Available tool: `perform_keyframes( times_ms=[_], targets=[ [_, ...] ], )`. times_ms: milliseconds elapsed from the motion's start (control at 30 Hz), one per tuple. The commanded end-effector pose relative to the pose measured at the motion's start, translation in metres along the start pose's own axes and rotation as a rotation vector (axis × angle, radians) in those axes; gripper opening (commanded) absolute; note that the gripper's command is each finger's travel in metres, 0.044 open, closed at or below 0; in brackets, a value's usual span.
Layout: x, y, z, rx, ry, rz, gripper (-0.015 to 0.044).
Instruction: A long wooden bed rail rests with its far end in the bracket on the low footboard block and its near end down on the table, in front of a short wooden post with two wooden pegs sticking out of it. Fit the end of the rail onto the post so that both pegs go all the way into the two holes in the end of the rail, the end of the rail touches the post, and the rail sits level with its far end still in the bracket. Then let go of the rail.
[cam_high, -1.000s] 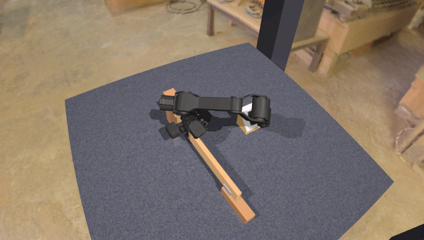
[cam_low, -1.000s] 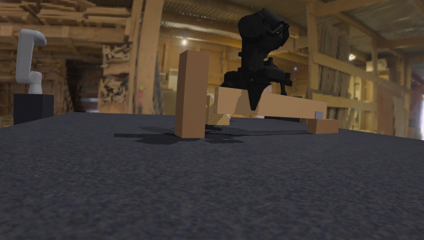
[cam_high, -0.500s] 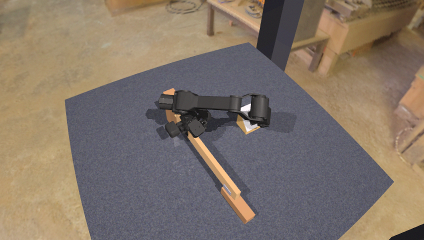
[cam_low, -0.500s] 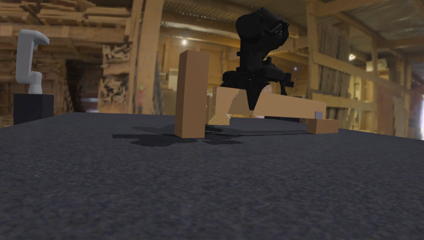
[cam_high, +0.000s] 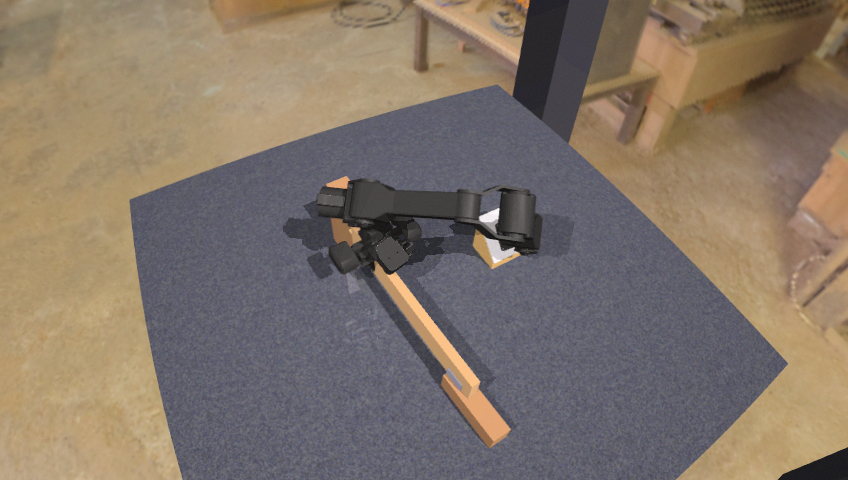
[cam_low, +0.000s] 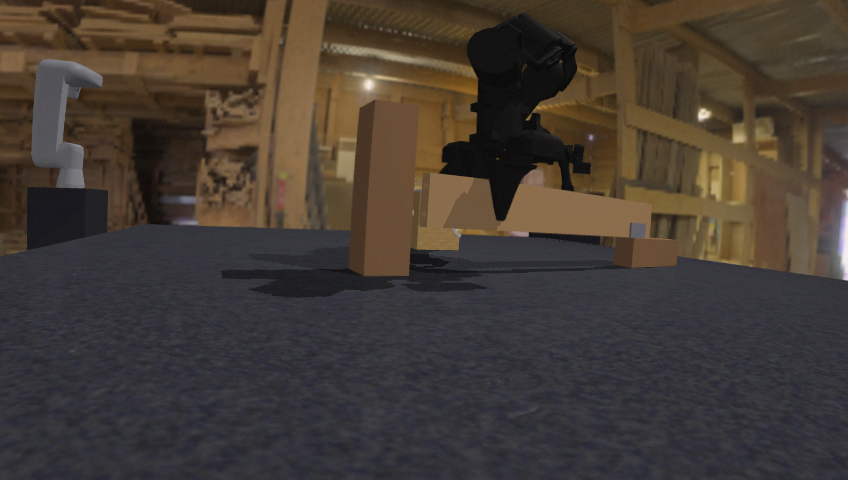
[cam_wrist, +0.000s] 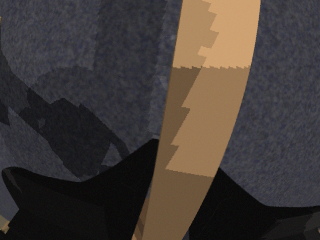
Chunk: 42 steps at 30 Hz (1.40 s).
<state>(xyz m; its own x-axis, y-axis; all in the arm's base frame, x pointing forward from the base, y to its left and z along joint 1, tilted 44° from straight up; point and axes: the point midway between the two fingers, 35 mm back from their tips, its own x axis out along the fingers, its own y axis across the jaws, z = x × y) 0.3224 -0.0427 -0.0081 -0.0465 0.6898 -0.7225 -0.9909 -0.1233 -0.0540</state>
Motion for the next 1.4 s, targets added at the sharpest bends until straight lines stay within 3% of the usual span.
perform_keyframes(
  times_ms=[0, 1367],
  targets=[
    [-0.002, 0.0, -0.003, -0.001, 0.005, -0.005, 0.0],
    [-0.003, 0.0, -0.016, -0.001, 0.006, -0.005, 0.0]
  ],
)
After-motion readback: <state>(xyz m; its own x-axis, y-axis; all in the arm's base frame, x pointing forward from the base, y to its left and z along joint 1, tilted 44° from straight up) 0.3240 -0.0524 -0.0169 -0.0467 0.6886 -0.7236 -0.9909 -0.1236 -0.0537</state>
